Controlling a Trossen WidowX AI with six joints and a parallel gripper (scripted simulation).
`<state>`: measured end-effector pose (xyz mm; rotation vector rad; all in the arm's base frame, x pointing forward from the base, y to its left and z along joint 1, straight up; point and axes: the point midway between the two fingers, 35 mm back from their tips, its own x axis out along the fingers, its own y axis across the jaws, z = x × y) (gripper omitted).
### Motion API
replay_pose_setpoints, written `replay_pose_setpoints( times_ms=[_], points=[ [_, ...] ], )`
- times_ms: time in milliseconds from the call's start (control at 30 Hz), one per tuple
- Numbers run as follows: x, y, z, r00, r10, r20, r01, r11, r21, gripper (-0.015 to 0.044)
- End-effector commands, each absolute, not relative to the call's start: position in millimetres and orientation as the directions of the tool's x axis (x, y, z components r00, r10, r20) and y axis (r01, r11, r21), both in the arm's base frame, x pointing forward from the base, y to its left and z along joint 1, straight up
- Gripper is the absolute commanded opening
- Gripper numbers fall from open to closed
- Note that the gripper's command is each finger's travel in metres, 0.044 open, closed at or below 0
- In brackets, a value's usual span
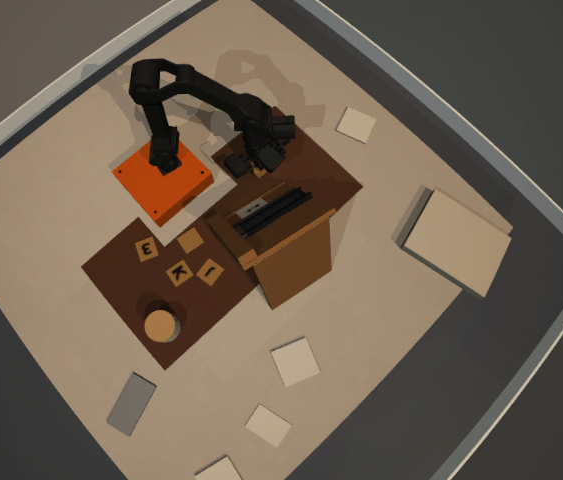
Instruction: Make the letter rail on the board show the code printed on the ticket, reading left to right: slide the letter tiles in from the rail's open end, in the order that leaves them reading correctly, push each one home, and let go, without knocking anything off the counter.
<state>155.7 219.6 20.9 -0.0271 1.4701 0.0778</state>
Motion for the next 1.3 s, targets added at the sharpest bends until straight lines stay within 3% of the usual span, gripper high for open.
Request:
replay_pose_setpoints(
  times_ms=[0,200,933,1267],
  points=[
    [173.9,240.2,36.2,0.185,0.073,-0.980,-0.072,0.996,0.060,0.0000],
    [197.8,267.5,59.6,0.300,0.124,-0.946,-0.090,0.991,0.101,0.0000],
    [298.2,324.0,132.8,0.720,0.028,-0.694,-0.005,0.999,0.035,0.0000],
    [310.8,330.7,146.0,0.770,0.003,-0.638,0.022,0.999,0.031,0.0000]
  ],
)
